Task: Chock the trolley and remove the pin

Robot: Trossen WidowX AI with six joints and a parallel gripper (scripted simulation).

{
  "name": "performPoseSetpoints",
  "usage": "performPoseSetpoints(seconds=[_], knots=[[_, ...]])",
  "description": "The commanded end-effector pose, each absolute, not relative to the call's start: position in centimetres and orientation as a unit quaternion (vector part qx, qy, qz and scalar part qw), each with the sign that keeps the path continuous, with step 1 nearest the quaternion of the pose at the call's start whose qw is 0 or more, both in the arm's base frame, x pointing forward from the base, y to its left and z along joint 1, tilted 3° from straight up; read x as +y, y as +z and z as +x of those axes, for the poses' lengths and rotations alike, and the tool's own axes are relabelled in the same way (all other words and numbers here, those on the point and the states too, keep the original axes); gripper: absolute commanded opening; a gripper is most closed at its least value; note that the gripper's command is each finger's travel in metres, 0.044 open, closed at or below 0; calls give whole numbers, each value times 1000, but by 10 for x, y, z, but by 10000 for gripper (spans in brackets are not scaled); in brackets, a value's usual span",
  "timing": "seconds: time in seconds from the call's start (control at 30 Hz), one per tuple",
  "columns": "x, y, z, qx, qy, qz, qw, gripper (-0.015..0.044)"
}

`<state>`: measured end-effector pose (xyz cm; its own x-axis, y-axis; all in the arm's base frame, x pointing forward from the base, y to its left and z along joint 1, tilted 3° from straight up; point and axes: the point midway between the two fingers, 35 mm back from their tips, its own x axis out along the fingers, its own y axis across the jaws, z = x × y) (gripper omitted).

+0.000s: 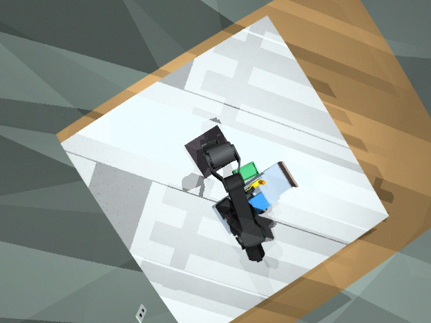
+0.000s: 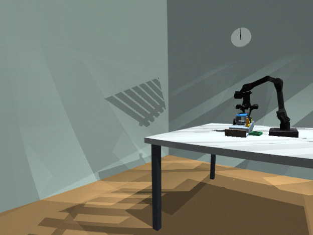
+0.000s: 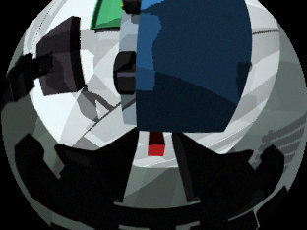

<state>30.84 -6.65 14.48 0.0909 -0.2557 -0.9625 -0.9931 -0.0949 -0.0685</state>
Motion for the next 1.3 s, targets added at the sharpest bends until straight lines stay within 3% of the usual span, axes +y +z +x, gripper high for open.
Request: performPoseSetpoints(seconds=[0.0, 0.1, 0.27, 0.57, 1.27], knots=[[-68, 138, 308, 518, 432, -603, 426, 190], [-69, 136, 308, 518, 432, -603, 426, 190], [-68, 140, 308, 519, 431, -601, 428, 59], [-68, 140, 308, 519, 431, -602, 428, 0], [-66, 153, 306, 518, 432, -602, 426, 0]])
